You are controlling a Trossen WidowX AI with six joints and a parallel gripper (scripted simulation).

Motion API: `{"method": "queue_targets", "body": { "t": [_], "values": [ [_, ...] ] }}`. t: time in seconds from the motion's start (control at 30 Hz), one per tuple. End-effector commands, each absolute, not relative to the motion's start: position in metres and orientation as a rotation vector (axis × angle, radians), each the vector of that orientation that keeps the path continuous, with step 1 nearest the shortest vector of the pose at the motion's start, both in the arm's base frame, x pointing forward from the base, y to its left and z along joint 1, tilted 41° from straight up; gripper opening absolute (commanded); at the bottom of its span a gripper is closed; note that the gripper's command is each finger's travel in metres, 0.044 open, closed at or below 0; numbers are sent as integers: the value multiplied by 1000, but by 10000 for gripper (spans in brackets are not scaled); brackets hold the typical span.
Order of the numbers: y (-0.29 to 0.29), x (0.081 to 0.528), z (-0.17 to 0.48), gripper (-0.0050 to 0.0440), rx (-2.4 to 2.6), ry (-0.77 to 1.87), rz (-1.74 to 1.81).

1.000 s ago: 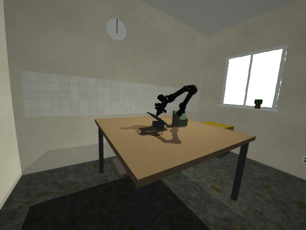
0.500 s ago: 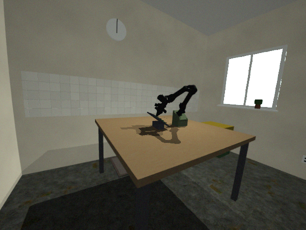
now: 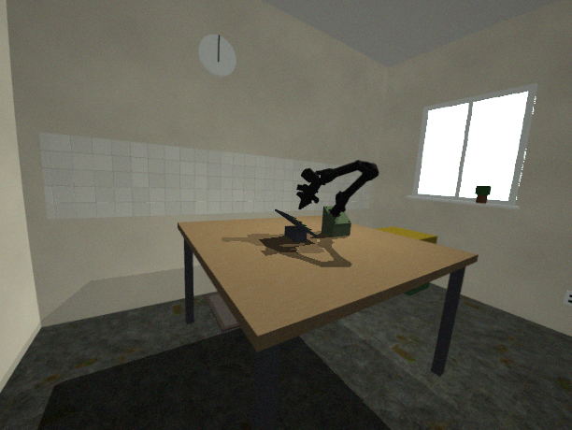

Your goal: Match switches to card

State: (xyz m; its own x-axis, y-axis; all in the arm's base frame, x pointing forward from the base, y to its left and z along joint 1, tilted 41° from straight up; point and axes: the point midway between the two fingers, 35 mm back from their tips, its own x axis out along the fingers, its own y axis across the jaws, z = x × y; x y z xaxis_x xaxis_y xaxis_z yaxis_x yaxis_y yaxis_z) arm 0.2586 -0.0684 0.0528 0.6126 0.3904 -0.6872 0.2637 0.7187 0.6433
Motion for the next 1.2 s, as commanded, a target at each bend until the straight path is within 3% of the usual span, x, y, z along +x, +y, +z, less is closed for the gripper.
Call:
{"method": "queue_targets", "body": {
  "t": [0.0, 0.23, 1.17],
  "values": [
    [-44, 254, 63, 0, 784, 941, 89],
    [10, 235, 78, 0, 792, 929, 93],
    [32, 265, 43, 0, 792, 903, 83]
  ]
}}
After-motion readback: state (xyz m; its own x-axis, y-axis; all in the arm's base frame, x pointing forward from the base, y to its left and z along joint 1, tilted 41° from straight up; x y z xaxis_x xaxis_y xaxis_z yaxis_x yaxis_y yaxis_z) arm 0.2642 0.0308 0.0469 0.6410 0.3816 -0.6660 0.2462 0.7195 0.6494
